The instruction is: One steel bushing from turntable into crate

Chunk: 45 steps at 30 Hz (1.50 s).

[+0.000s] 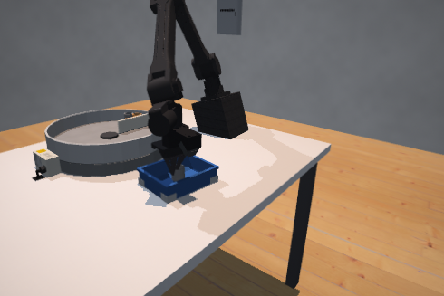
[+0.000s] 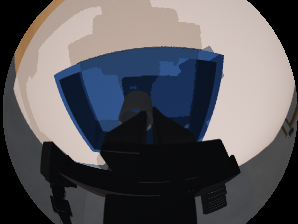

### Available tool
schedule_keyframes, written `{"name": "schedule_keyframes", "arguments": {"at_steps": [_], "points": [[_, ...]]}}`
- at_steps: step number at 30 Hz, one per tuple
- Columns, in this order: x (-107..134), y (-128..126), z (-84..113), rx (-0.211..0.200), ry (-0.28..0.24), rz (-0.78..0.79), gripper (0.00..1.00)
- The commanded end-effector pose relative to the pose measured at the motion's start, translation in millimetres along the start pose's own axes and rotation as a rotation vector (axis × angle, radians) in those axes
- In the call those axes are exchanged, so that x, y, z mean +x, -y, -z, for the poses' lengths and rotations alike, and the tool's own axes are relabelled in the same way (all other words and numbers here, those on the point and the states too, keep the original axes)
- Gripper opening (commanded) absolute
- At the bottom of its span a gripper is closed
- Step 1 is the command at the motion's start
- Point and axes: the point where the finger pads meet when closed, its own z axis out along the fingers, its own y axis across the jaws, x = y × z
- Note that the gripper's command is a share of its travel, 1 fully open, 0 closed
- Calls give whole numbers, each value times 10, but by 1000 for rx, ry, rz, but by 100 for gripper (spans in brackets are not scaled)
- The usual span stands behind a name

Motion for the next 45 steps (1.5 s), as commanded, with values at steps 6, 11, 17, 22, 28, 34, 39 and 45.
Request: {"name": "schedule_keyframes", "arguments": {"at_steps": [6, 11, 17, 22, 28, 34, 39, 45], "points": [[-56, 249, 204, 52, 42, -15, 0], [-56, 249, 204, 52, 42, -15, 0], [-54, 246, 202, 51, 42, -15, 0], [6, 178, 161, 42, 35, -14, 0], [-37, 256, 197, 54, 45, -19, 0], [-37, 256, 197, 54, 45, -19, 0], [-37, 256, 197, 54, 45, -19, 0], [-37, 256, 197, 54, 45, -19, 0]]}}
